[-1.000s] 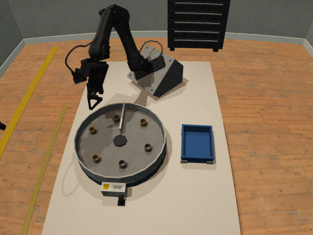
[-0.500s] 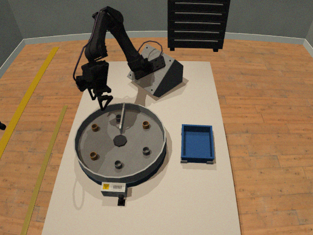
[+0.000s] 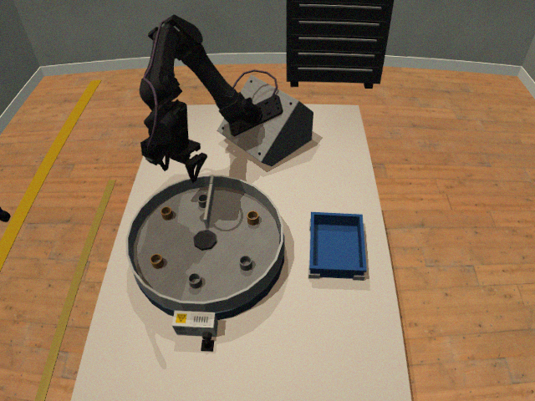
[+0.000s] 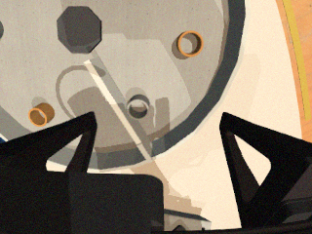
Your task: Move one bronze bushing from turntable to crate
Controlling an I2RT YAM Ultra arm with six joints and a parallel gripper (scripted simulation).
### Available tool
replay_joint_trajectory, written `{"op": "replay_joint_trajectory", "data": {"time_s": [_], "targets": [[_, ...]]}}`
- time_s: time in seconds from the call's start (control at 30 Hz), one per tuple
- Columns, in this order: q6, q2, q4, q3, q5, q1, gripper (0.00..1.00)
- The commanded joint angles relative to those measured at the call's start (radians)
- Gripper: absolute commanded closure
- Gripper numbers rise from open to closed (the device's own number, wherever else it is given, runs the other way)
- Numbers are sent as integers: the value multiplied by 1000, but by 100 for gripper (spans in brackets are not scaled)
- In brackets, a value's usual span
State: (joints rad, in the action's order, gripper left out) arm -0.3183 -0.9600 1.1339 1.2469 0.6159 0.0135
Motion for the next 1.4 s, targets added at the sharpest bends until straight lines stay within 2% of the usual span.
{"op": "replay_joint_trajectory", "data": {"time_s": [0.0, 0.17, 0.23, 0.27, 0.43, 1.27, 1.3, 1.37], "targets": [[79, -29, 111, 66, -8, -36, 0], [148, -67, 209, 118, -10, -82, 0], [148, -67, 209, 118, -10, -82, 0], [181, -86, 255, 143, -9, -104, 0], [233, -121, 340, 189, -11, -143, 0], [225, -113, 347, 198, -11, -145, 0], [225, -113, 347, 198, -11, -145, 89], [225, -113, 347, 198, -11, -145, 89]]}}
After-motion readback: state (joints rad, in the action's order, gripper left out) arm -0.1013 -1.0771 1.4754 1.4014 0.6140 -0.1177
